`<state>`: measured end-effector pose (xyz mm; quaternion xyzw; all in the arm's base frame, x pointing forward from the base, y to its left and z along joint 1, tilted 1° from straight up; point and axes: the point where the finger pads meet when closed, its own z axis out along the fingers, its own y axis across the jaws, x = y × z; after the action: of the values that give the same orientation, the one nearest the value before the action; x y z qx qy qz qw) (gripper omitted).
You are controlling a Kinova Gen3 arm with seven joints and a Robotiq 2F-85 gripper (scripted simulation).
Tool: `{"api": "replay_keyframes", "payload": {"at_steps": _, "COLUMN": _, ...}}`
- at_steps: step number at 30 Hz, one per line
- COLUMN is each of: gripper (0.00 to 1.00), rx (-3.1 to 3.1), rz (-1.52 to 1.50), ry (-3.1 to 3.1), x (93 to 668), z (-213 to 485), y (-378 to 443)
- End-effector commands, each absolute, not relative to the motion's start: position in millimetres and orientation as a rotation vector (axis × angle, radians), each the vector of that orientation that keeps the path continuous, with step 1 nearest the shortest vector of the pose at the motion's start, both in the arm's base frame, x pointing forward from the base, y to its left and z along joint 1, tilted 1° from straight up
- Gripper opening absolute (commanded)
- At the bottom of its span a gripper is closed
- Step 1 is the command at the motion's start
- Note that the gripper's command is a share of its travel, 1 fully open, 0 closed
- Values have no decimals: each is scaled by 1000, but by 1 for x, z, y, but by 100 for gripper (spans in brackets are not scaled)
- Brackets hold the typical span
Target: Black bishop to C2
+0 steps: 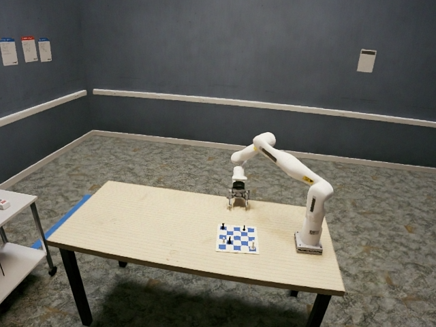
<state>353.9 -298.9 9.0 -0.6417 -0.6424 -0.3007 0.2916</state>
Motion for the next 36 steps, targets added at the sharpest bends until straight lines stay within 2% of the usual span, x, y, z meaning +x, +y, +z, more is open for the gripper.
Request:
{"api": "replay_keyframes", "payload": {"at_steps": 1, "gripper": 100, "rx": -1711, "rz": -802, "ry": -1714, "x": 354, "z": 10, "y": -299}}
{"api": "replay_keyframes", "payload": {"at_steps": 20, "gripper": 100, "rx": -1711, "rz": -802, "ry": -1714, "x": 354, "z": 13, "y": -299}}
{"api": "replay_keyframes", "payload": {"at_steps": 36, "gripper": 100, "rx": -1711, "rz": -803, "ry": -1714, "x": 356, "z": 94, "y": -299}}
